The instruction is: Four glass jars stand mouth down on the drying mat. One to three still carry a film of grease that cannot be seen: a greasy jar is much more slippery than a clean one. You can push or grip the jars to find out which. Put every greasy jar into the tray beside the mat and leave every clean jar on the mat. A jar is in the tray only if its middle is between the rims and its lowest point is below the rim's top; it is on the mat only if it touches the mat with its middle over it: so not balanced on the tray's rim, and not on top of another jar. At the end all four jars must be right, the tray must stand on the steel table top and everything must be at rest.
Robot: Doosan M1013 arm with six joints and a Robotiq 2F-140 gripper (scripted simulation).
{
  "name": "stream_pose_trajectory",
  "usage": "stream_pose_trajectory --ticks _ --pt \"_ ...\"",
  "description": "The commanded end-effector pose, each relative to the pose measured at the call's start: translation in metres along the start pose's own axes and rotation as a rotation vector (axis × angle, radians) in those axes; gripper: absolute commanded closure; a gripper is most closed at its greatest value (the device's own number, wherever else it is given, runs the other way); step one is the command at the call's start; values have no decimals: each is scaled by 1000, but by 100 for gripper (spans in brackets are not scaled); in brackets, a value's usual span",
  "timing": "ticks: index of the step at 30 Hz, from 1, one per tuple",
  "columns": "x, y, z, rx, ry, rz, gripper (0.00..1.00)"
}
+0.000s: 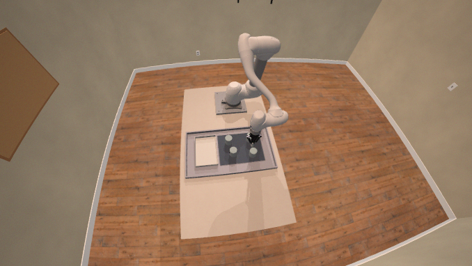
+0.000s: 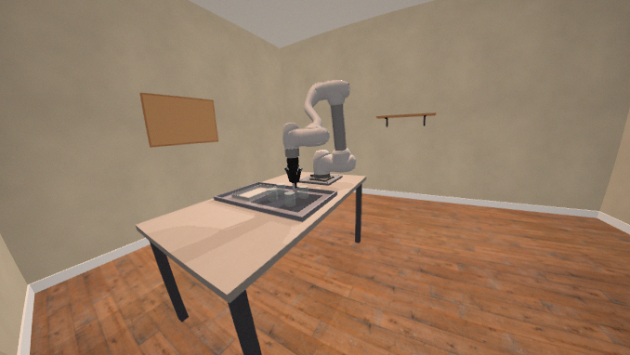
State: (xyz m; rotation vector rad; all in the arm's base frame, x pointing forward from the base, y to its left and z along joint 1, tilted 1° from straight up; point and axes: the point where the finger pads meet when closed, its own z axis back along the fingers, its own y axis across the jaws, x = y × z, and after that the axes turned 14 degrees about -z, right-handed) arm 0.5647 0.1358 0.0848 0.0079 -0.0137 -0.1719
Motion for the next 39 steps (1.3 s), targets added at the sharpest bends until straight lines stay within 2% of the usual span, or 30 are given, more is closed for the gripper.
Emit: stream_pose_trajectory --ticks 1,39 --pt "-4 1 -4 -3 5 -2 100" --pt "0 2 -4 -3 5 -2 100"
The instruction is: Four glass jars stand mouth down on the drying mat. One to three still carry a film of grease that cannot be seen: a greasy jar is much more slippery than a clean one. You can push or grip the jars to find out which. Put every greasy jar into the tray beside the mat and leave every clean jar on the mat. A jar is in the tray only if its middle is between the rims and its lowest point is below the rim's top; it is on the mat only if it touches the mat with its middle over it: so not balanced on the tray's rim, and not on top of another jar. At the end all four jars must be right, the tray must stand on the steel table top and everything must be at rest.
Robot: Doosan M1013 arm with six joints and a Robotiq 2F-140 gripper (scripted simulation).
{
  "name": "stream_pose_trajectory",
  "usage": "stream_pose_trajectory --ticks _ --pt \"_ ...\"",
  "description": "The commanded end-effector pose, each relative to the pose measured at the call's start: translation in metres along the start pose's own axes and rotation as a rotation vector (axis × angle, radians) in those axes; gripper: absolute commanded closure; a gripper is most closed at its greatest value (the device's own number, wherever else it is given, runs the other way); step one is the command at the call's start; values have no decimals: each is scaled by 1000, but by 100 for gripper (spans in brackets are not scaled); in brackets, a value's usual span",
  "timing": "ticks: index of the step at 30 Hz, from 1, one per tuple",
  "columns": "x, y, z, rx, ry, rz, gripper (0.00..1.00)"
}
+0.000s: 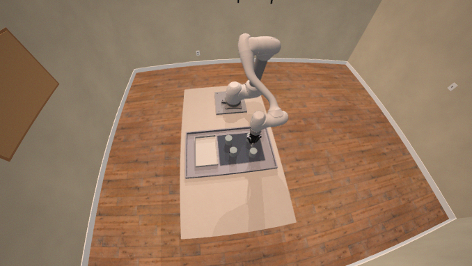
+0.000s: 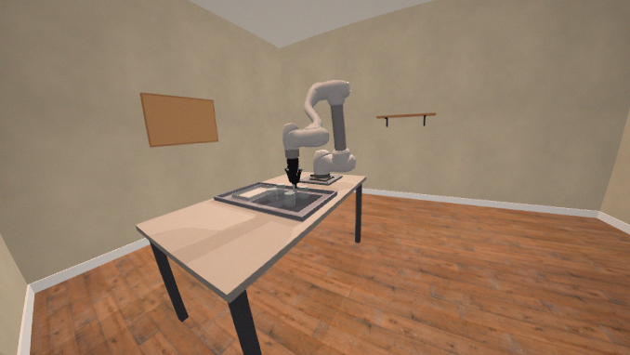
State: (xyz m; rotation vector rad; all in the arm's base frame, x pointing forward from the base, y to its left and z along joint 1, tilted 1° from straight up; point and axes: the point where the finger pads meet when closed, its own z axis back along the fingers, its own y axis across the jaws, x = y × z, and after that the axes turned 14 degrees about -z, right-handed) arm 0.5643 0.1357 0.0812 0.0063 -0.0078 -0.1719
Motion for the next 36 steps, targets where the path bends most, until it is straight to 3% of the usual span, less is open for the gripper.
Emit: stream_pose_trajectory --ticks 1,36 --pt "1 2 -1 -1 0 -2 100" --pt "5 3 -1 -1 0 -2 100"
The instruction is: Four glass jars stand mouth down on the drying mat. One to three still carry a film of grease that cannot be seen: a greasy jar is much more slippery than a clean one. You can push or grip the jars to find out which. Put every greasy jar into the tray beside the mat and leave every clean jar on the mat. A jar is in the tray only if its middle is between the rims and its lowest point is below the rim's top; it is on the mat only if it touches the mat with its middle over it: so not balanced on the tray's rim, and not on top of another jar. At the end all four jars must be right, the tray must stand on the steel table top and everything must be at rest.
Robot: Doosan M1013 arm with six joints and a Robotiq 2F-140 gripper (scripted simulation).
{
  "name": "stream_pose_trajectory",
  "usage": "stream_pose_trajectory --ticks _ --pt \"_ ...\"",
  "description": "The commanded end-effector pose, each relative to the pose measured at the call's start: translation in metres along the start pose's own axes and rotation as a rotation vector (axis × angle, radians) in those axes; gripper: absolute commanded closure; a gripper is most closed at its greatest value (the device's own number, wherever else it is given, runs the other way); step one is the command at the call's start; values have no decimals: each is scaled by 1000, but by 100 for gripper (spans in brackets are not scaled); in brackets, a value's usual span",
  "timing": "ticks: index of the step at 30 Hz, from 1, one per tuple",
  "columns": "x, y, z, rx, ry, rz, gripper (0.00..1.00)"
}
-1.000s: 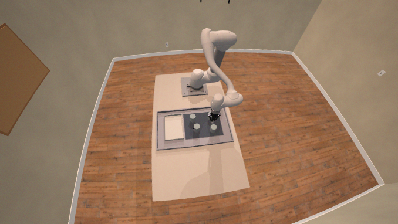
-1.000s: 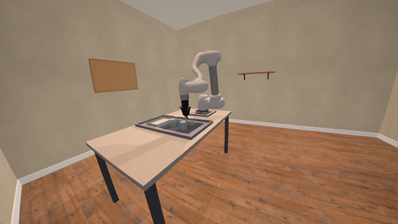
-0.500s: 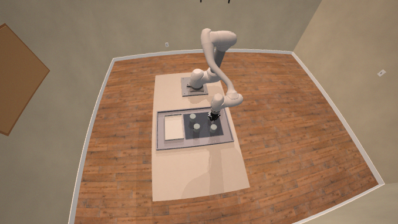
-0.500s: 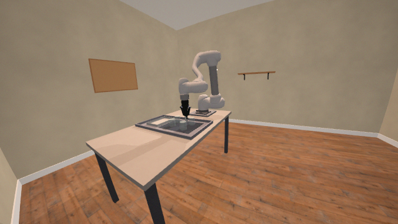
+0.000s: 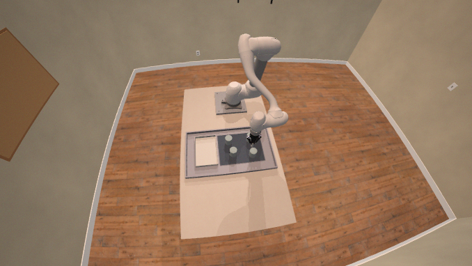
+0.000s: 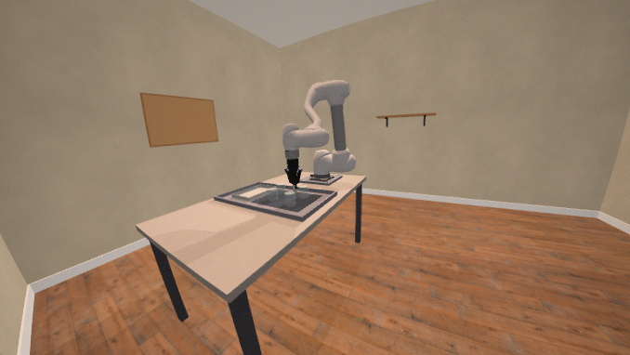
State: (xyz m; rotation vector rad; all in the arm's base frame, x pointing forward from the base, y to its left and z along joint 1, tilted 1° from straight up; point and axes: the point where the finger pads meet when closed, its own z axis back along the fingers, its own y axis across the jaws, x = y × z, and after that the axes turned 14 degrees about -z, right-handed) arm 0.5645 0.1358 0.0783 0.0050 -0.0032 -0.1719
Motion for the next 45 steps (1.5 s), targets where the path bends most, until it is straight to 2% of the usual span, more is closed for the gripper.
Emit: stream_pose_trajectory --ticks 1,45 --pt "5 3 2 1 -5 -2 100" --pt "10 5 2 1 -5 -2 100"
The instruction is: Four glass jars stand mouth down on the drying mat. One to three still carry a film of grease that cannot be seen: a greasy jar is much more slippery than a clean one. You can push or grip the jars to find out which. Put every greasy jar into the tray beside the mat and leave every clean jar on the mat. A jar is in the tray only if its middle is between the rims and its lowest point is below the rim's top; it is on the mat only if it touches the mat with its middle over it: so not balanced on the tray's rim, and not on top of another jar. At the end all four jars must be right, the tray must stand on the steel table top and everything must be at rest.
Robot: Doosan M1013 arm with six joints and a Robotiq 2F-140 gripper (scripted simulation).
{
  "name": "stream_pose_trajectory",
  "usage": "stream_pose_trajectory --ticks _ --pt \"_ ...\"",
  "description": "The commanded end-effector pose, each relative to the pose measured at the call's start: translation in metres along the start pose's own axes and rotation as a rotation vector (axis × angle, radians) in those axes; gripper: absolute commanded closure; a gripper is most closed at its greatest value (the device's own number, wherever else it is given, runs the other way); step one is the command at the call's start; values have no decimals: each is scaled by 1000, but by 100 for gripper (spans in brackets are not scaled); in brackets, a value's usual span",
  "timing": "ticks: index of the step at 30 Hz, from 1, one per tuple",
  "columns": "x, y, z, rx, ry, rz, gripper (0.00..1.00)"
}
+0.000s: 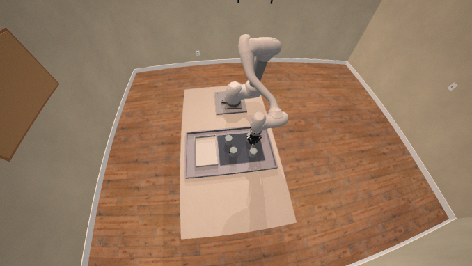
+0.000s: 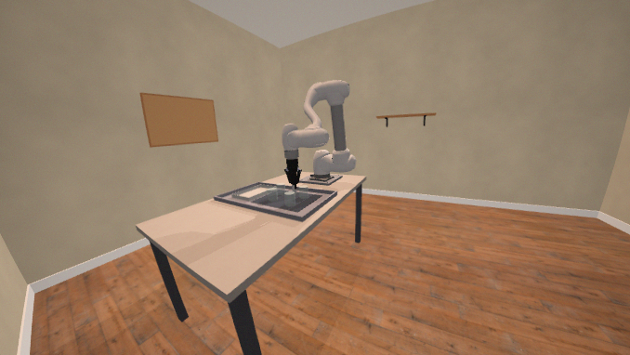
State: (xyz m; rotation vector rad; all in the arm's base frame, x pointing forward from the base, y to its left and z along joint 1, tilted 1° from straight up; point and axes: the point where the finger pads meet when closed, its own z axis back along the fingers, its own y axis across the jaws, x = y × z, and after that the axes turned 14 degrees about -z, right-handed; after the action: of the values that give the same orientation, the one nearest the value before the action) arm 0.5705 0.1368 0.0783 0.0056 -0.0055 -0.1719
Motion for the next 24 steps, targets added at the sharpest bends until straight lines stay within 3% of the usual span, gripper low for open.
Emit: stream_pose_trajectory --ticks 1,24 --pt "4 3 2 0 -3 -2 100" --pt "7 3 2 0 -3 -2 100"
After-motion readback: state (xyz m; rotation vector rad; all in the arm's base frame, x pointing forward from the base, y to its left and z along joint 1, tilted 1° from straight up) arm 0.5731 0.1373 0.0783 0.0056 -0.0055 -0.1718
